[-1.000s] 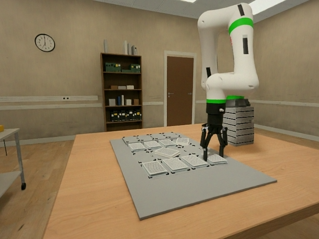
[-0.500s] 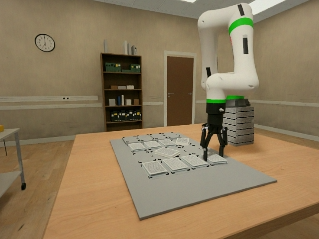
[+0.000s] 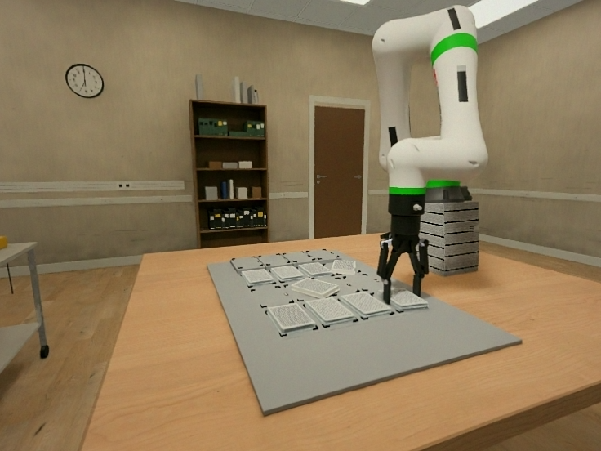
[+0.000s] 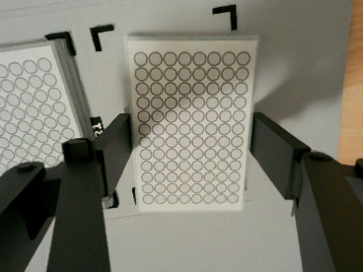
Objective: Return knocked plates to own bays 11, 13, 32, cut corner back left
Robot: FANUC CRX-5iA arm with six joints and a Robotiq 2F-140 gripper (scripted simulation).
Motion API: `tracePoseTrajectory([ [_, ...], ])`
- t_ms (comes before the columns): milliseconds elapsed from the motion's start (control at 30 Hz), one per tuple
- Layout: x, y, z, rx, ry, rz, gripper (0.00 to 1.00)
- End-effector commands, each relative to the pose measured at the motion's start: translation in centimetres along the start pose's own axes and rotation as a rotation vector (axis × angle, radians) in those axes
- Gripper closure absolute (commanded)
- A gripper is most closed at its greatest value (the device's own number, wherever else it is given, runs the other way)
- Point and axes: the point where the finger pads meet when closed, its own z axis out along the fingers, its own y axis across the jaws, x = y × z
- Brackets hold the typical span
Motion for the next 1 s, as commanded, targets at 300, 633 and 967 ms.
tracePoseTrajectory([
  [300, -0.07, -0.06, -0.07, 0.001, -0.001, 0.000, 0.41],
  [633, -0.07, -0.06, -0.07, 0.001, -0.001, 0.000, 0.42],
  [967, -0.07, -0.06, -0.07, 0.001, -0.001, 0.000, 0.42],
])
